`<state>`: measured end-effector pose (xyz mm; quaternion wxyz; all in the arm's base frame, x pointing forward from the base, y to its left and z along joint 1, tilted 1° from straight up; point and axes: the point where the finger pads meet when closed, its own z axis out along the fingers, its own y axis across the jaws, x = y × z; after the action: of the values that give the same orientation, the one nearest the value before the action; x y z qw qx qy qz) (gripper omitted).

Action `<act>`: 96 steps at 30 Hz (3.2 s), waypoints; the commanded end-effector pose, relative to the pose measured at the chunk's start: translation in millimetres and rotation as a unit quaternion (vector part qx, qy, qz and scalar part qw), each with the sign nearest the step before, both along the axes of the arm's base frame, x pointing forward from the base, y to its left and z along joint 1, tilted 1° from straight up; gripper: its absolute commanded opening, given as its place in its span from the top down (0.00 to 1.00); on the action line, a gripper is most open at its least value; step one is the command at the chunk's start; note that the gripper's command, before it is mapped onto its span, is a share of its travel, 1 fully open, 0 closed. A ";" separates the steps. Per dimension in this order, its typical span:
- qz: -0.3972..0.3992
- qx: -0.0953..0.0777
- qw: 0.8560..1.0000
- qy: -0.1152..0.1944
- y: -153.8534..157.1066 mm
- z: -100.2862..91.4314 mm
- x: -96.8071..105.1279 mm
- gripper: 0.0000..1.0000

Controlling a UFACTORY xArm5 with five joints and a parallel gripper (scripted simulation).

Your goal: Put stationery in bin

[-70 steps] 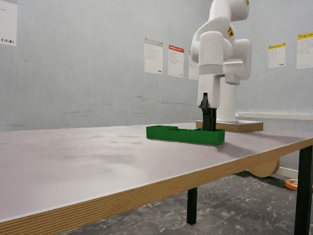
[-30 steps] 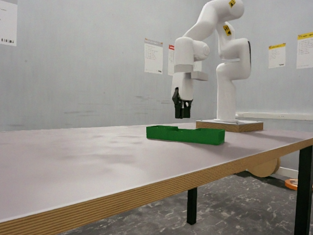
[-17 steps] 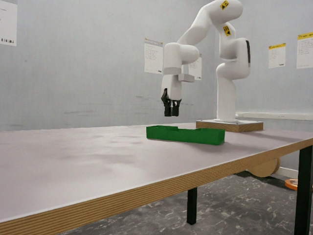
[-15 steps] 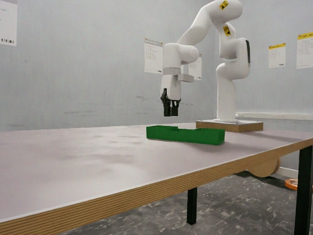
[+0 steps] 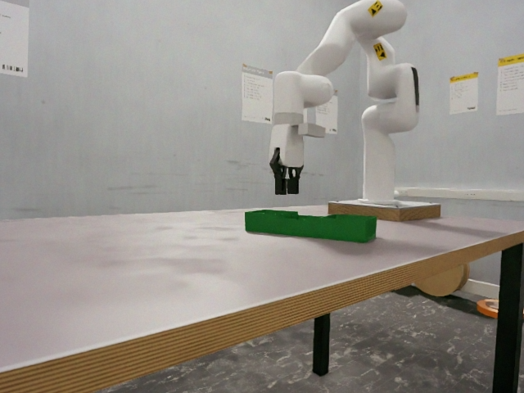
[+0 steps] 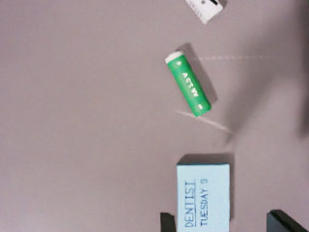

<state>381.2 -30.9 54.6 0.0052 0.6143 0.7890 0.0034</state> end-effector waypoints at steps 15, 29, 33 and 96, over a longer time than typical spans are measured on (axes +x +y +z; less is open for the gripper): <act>0.000 0.000 1.000 -0.002 1.3 -2.9 1.6 0.43; 0.000 0.000 1.000 -0.002 1.8 -51.0 2.6 0.43; 0.000 0.000 1.000 -0.002 1.8 -57.0 3.0 0.43; 0.000 0.000 1.000 -0.002 1.8 -45.7 2.3 0.64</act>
<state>382.4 -29.0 -0.9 0.0051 0.6144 0.7889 0.0034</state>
